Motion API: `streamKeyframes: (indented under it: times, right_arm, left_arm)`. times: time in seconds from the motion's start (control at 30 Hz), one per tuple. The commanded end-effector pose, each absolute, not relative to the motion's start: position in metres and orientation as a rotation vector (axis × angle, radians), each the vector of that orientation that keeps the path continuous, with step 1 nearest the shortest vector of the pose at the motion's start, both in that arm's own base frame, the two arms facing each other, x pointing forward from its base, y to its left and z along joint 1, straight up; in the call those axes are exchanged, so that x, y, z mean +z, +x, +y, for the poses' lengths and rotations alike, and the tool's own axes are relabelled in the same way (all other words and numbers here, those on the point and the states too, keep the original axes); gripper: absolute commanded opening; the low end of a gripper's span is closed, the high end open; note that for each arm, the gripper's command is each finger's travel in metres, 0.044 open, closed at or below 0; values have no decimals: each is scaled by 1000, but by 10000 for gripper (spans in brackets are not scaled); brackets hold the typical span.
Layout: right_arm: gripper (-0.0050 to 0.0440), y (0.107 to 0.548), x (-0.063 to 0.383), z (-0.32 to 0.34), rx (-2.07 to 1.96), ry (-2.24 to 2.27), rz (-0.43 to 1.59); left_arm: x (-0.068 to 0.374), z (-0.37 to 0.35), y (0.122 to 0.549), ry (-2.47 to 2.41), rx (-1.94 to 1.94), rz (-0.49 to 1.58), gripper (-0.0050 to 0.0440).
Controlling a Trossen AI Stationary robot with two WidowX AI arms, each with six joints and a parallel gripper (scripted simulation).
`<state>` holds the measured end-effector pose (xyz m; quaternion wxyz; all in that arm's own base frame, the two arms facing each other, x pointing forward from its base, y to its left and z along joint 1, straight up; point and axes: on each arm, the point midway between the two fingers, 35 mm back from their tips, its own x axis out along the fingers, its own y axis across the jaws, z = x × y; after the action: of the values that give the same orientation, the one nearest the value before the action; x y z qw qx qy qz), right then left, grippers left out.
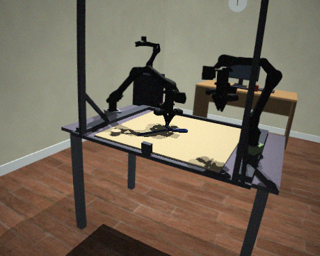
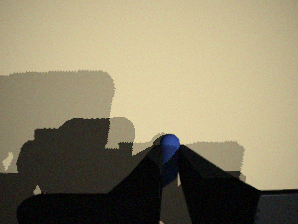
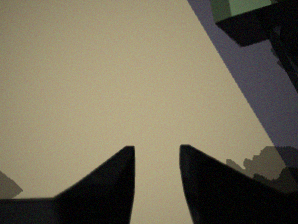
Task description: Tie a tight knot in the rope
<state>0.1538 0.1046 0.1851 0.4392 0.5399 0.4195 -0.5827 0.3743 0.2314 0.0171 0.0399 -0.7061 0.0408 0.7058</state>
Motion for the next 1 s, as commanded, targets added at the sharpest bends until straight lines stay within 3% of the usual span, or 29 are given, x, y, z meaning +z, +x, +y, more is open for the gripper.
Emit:
streamKeyframes:
  times: [0.0,0.27,0.37,0.7,0.97]
  right_arm:
    - [100,154,188,104,-1437,1353,1036]
    - [100,154,188,104,-1437,1353,1036]
    - [100,154,188,104,-1437,1353,1036]
    - [100,154,188,104,-1437,1353,1036]
    - [100,154,188,104,-1437,1353,1036]
  left_arm:
    - [29,237,382,-2254,2192,-42,35]
    - [30,246,394,-2465,2386,-638,35]
    - [30,247,395,-2483,2402,-712,35]
    - [30,247,396,-2475,2394,-675,35]
    - [30,247,396,-2325,2257,-206,35]
